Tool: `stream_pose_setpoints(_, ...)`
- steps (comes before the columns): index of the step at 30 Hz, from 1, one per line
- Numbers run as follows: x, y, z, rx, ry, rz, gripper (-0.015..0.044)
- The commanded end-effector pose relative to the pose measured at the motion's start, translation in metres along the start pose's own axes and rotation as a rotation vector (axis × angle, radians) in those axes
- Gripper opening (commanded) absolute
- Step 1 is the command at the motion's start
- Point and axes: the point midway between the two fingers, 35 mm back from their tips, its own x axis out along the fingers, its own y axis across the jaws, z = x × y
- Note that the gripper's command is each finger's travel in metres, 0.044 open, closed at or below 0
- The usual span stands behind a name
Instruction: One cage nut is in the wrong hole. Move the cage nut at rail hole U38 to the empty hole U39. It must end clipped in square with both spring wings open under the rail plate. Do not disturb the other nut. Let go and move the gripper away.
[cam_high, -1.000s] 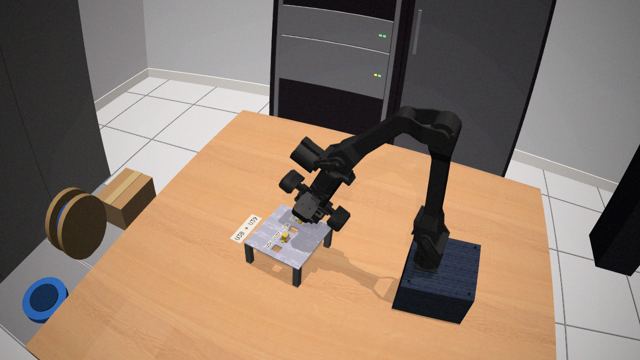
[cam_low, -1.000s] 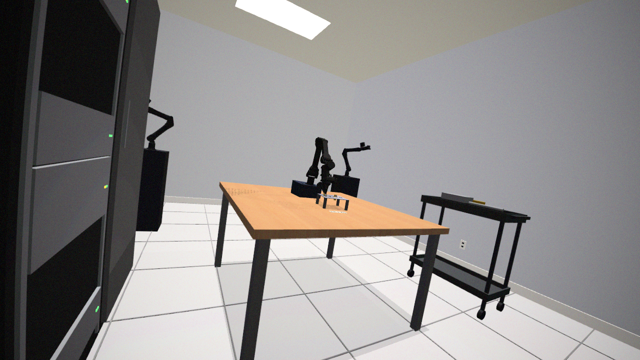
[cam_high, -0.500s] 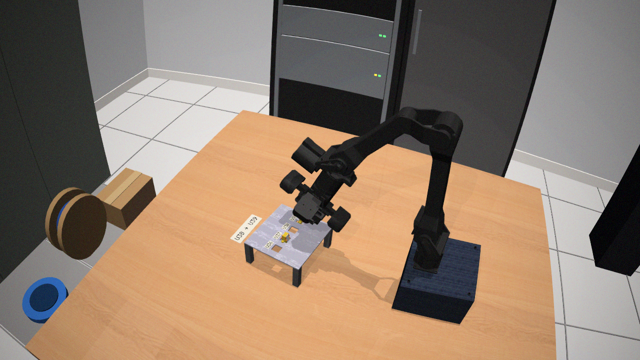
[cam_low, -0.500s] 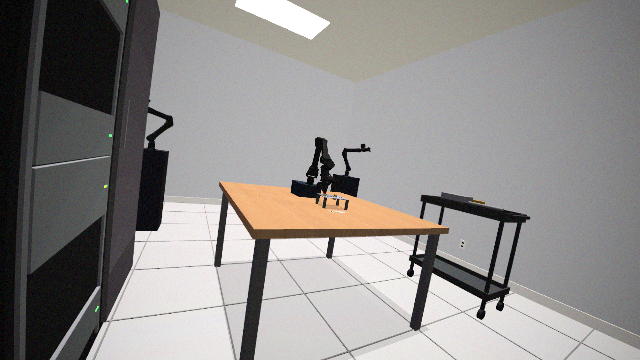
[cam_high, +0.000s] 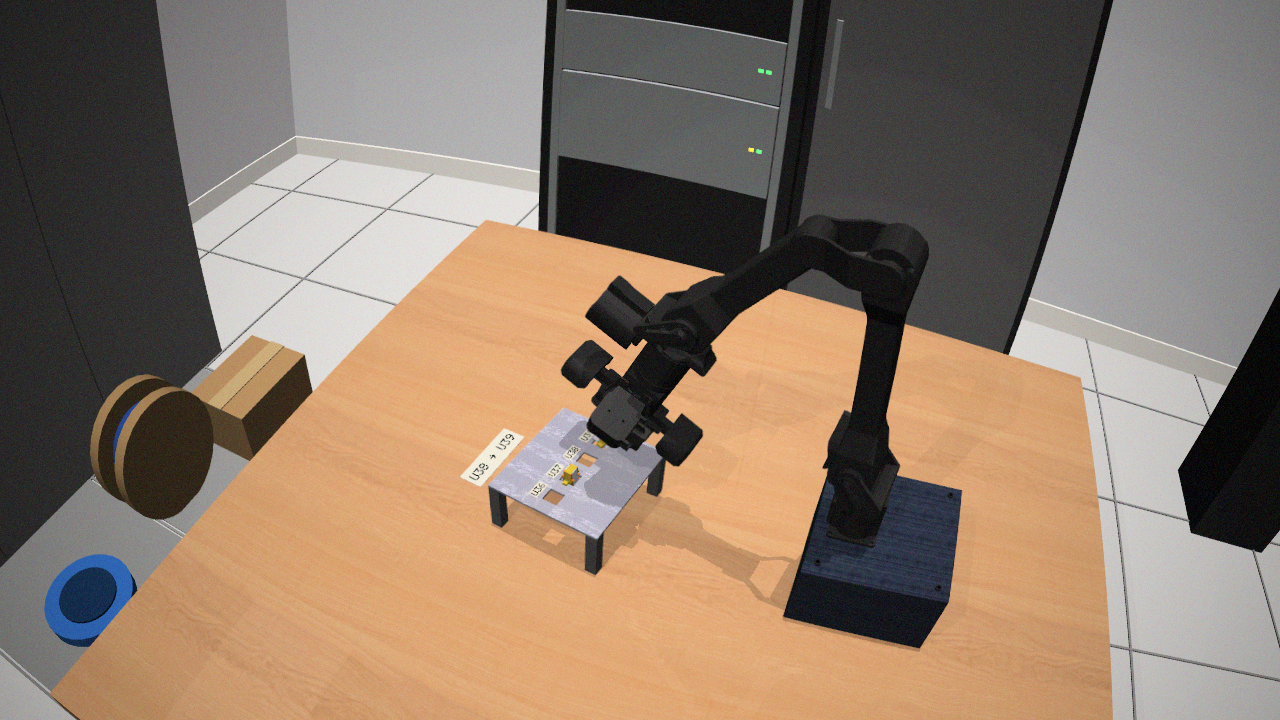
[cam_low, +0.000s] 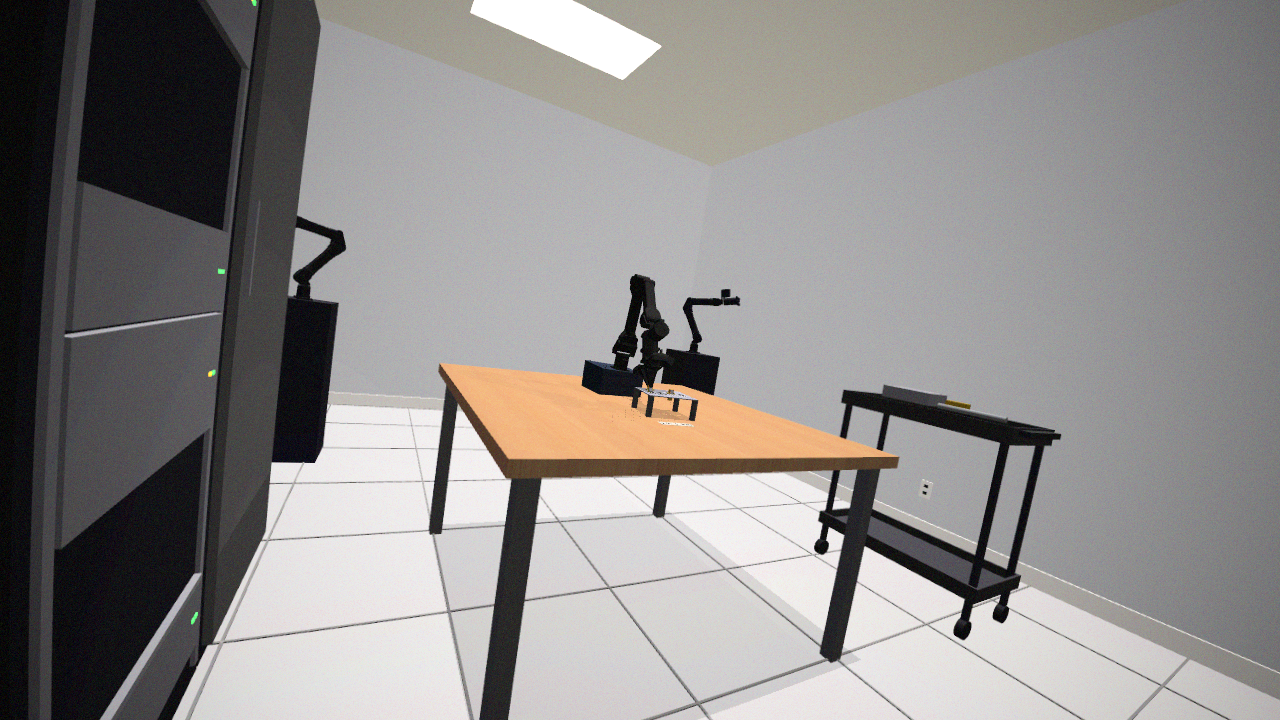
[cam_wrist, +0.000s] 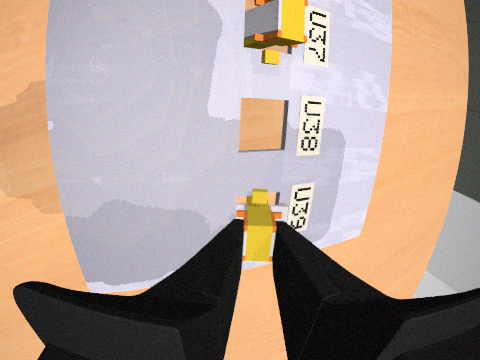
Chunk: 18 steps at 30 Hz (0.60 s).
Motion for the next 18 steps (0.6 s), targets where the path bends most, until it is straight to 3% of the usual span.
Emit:
stream_pose_setpoints(1, -0.0015, 0.0002, -0.0004, 0.003, 0.004, -0.013, 0.0033)
stream_pose_setpoints(18, -0.0017, 0.0021, -0.0004, 0.003, 0.004, -0.031, 0.0033)
